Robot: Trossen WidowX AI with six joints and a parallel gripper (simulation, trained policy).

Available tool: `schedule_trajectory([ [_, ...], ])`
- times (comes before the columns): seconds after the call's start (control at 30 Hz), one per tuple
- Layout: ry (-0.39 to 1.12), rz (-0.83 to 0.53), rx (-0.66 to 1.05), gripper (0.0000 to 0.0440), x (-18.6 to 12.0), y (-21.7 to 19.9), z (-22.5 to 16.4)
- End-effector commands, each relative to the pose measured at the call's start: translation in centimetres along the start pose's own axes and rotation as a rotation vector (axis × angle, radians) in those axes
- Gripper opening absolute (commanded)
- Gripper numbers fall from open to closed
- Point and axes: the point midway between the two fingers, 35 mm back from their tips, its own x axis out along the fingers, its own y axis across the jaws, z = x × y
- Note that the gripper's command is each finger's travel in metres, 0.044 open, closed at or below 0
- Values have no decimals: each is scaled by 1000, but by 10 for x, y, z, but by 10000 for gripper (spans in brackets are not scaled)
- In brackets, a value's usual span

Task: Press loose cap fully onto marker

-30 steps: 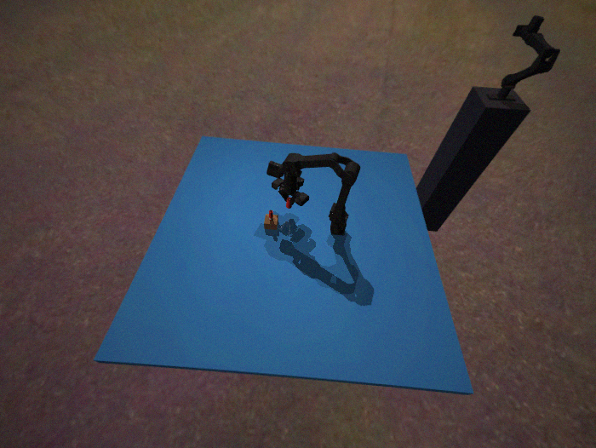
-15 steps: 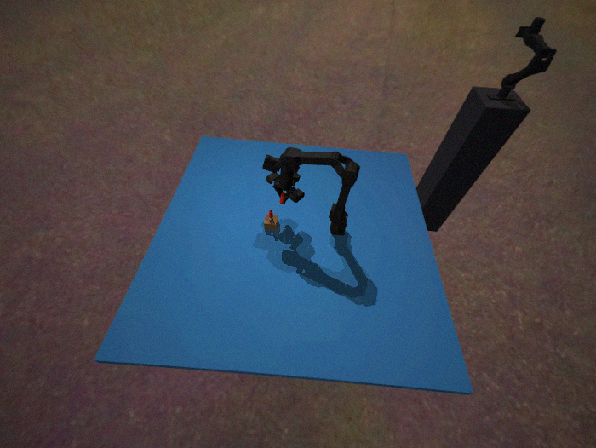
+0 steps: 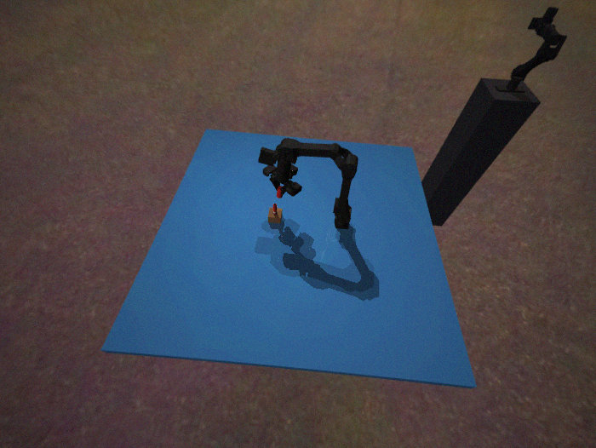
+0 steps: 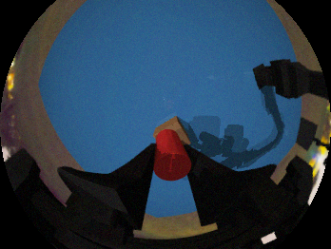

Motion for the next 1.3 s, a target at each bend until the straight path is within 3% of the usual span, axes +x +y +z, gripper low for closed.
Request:
schedule_trajectory([
  [0.0,9,-11,0,0,-5,-1,-16],
  [0.5,-18,-63,-2,0,-6,-9,-49],
  [1.27,-92,-159,0,0,34,-10,-43],
])
